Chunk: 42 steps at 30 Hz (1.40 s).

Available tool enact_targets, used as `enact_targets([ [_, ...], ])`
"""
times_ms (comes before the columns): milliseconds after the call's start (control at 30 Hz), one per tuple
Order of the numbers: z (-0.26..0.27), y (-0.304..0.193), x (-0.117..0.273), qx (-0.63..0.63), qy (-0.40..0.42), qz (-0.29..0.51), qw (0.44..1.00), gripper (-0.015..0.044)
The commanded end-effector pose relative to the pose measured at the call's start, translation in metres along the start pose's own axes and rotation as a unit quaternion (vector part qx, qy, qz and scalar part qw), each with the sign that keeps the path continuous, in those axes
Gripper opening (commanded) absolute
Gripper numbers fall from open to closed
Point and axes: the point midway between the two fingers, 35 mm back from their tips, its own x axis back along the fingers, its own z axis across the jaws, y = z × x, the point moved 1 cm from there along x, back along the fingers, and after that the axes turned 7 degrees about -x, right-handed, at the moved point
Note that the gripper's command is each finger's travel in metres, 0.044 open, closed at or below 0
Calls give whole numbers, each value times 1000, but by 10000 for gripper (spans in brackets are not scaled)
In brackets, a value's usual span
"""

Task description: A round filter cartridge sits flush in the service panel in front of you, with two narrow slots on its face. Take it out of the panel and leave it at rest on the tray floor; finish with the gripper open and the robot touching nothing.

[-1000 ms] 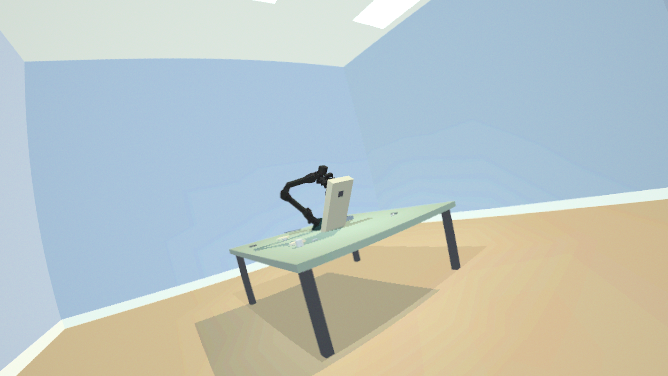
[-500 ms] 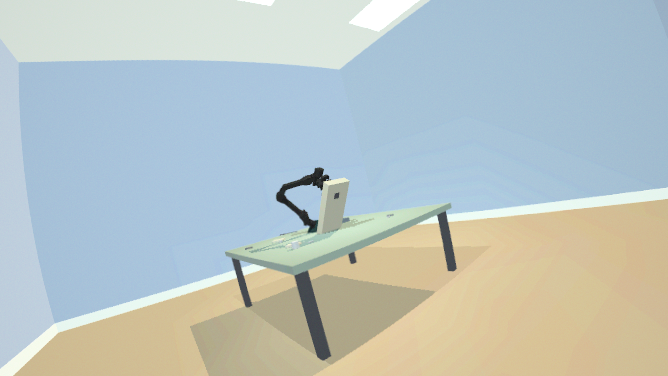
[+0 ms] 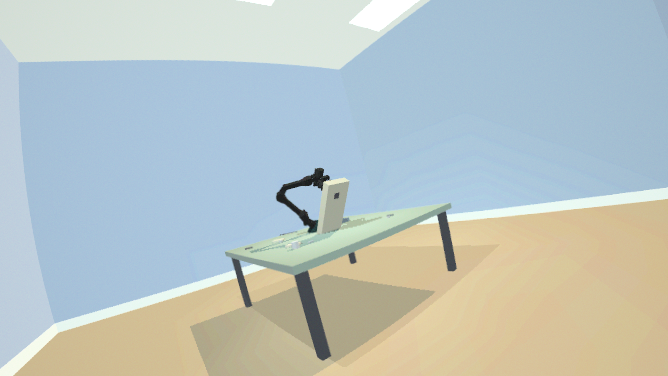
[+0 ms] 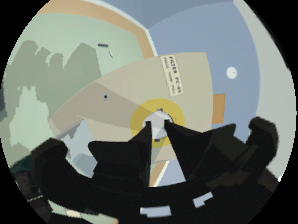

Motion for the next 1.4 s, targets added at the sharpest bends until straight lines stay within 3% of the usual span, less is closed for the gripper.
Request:
enact_targets([
  [0, 1, 0, -3, 2, 2, -1, 1000, 102],
  [867, 1, 0, -10, 2, 2, -1, 1000, 102],
  [1167, 0, 1, -4, 4, -3, -1, 1000, 42],
  [1233, 0, 1, -4, 4, -3, -1, 1000, 0],
  [1367, 0, 0, -6, -16, -1, -1, 1000, 0],
])
